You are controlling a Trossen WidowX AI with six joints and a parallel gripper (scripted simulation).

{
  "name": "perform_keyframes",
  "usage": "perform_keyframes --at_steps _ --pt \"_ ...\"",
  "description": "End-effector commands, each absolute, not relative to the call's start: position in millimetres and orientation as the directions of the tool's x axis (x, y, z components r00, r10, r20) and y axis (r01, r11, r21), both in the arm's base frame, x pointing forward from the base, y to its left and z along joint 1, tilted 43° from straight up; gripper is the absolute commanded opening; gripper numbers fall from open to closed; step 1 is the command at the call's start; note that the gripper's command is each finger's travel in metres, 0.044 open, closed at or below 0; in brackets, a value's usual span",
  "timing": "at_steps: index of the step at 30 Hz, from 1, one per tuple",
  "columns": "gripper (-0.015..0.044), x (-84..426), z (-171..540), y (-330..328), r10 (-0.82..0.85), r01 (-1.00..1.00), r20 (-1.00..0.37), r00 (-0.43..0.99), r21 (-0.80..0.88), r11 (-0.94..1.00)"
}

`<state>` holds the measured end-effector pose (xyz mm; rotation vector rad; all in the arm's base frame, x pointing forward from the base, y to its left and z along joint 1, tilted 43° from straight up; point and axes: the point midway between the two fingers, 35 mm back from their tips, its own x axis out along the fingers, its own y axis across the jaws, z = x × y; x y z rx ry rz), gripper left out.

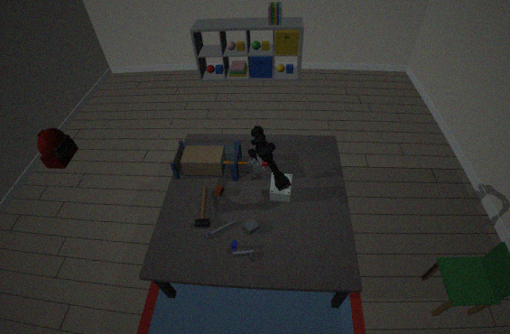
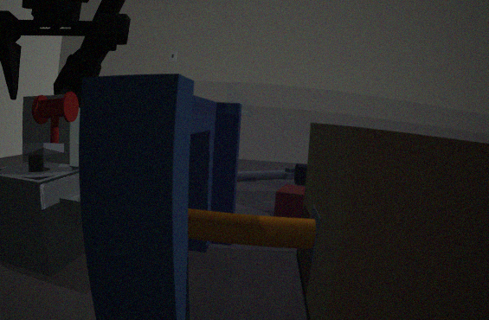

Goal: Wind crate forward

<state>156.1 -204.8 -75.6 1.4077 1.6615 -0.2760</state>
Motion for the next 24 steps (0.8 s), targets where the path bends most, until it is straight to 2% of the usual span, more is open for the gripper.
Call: perform_keyframes --at_steps 1,24 --pt "0.0440 158.1 -86.9 -198.3 0.659 0.872 -0.748 0.079 0.372 0.317" --pt "0.0440 162.4 -127.1 -162.0 0.660 0.872 -0.747 0.080 0.374 0.317"
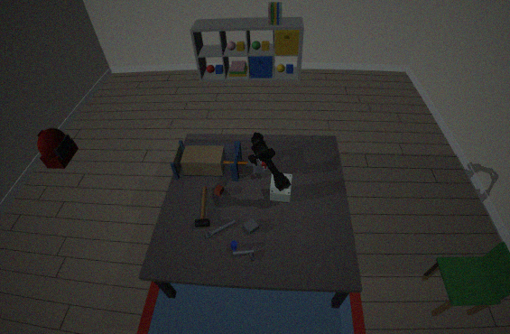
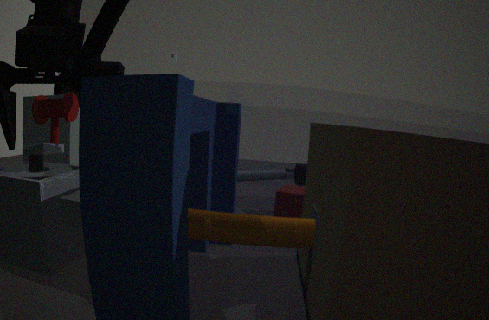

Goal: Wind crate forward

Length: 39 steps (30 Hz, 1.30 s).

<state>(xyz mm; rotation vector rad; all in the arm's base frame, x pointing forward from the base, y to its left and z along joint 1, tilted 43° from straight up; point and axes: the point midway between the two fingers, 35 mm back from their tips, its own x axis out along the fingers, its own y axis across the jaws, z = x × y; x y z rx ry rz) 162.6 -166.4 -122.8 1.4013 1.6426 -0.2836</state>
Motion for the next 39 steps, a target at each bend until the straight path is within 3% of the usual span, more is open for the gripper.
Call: perform_keyframes --at_steps 1,4,17,29,39 --pt "0.0440 162.5 -128.3 -160.9 0.660 0.872 -0.747 0.080 0.374 0.317" --pt "0.0440 162.8 -130.9 -158.4 0.660 0.872 -0.747 0.081 0.374 0.317" --pt "0.0099 163.2 -126.8 -162.4 0.655 0.869 -0.751 0.079 0.375 0.324" --pt "0.0000 163.2 -126.8 -162.4 0.655 0.869 -0.751 0.079 0.375 0.324" --pt "0.0000 164.1 -126.8 -164.1 0.672 0.869 -0.738 0.061 0.370 0.328"
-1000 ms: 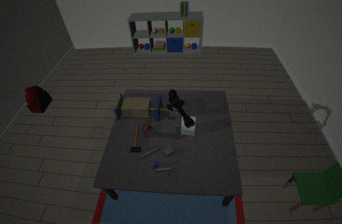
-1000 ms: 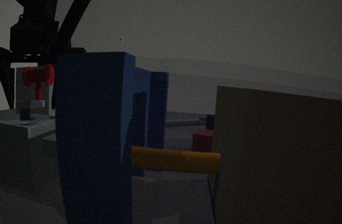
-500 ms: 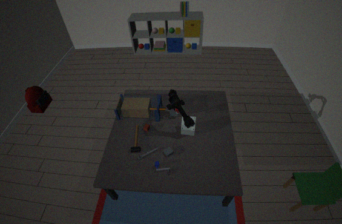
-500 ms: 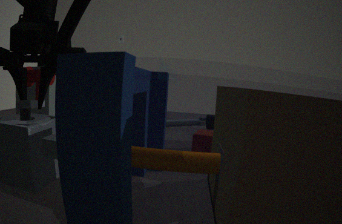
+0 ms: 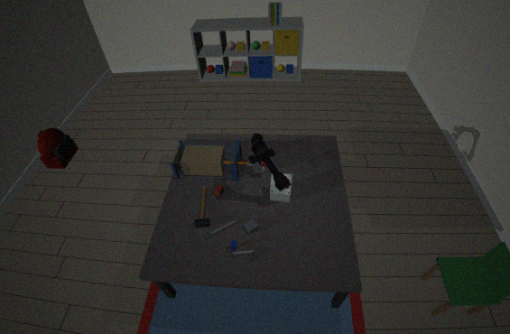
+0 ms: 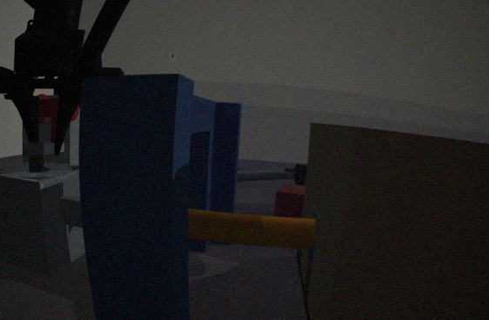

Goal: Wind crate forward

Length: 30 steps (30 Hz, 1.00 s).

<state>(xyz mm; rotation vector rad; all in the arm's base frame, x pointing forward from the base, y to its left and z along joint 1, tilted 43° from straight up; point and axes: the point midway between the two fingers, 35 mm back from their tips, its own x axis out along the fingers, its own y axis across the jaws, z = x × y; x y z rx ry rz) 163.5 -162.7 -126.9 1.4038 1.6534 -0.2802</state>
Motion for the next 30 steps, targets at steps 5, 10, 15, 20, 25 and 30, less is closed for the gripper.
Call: perform_keyframes --at_steps 5,10,15,20,25,30 --pt "0.0000 166.4 -126.4 -167.9 0.705 0.870 -0.709 0.022 0.361 0.336" --pt "0.0000 167.0 -126.3 -168.8 0.713 0.870 -0.701 0.012 0.359 0.338" --pt "0.0000 167.0 -127.7 -167.2 0.707 0.871 -0.707 0.020 0.359 0.335" --pt "0.0000 167.6 -127.5 -166.8 0.708 0.880 -0.706 0.021 0.349 0.322" --pt "0.0000 169.9 -127.3 -165.1 0.711 0.909 -0.703 0.026 0.312 0.276" --pt "0.0000 172.8 -126.7 -163.7 0.714 0.938 -0.700 0.031 0.267 0.222"
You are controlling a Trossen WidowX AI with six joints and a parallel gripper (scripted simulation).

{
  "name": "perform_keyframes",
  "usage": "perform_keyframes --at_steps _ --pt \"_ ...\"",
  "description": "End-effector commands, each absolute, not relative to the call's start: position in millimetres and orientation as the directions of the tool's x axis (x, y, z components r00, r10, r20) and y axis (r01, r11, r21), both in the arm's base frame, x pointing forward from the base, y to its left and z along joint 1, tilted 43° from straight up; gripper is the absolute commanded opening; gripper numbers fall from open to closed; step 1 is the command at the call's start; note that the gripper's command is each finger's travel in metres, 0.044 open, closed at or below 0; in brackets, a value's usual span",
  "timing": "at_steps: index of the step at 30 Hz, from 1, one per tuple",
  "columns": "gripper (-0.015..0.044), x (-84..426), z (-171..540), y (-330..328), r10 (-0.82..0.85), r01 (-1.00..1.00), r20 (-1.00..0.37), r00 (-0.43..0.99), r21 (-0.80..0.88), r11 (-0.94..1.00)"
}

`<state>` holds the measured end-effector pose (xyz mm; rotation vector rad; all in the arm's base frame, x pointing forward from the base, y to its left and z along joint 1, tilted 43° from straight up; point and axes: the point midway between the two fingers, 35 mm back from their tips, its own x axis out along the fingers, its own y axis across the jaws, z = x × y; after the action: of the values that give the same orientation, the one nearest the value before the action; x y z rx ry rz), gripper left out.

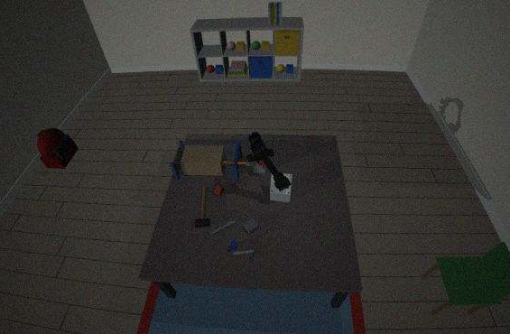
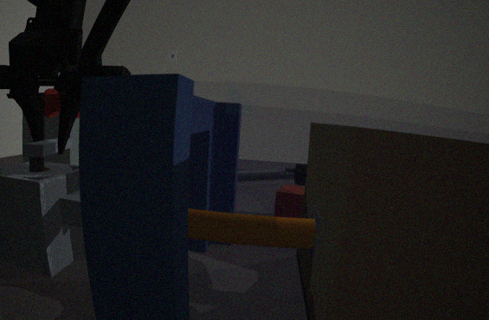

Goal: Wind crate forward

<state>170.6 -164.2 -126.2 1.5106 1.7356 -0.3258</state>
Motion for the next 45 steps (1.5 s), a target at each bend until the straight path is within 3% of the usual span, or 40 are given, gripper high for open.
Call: perform_keyframes --at_steps 1,24,45 --pt "0.0000 172.9 -127.0 -163.4 0.714 0.940 -0.700 0.031 0.264 0.218" --pt "0.0000 183.3 -126.3 -160.6 0.720 0.992 -0.692 0.049 0.118 0.046" --pt "0.0000 183.1 -134.4 -155.6 0.740 0.985 -0.671 0.057 0.158 0.067"
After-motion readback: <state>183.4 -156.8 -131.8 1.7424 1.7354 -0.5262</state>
